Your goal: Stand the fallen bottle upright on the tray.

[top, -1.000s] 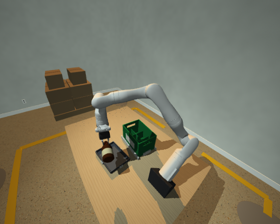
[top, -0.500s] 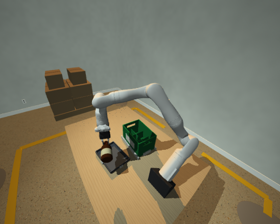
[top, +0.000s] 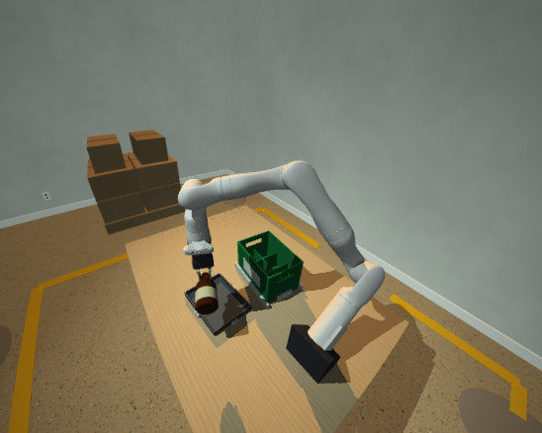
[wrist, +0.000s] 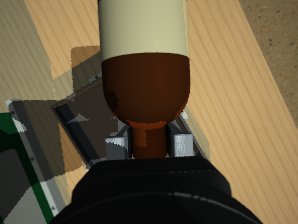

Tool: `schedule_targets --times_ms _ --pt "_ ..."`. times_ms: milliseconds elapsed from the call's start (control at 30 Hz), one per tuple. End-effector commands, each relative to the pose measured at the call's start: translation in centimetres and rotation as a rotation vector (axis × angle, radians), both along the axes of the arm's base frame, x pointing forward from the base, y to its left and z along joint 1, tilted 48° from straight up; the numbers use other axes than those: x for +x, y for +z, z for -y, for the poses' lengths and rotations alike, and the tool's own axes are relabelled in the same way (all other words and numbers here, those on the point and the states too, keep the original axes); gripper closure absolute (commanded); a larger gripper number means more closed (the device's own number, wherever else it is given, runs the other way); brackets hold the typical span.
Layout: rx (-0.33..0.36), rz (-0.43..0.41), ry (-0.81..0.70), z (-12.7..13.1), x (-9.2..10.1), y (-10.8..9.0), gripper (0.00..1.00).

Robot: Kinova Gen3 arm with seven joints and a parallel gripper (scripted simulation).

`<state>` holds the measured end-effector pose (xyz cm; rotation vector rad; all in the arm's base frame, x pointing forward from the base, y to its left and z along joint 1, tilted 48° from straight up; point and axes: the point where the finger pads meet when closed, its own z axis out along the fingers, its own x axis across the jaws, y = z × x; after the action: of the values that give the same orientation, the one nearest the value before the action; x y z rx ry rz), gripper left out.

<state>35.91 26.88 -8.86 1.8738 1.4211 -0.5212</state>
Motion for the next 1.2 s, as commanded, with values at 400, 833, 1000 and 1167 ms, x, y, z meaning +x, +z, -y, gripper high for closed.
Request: schedule_targets --times_ms 400,833,1000,1167 --pt "0.002 0.001 0.001 -0.13 0.01 0.06 1.00" --pt "0.006 0.031 -0.026 -0.13 -0.01 0.06 1.00" --pt "0.013 0.081 -0.071 -0.12 -0.02 0.05 1.00" --pt "0.018 0.116 -0.101 -0.12 -0.02 0.05 1.00"
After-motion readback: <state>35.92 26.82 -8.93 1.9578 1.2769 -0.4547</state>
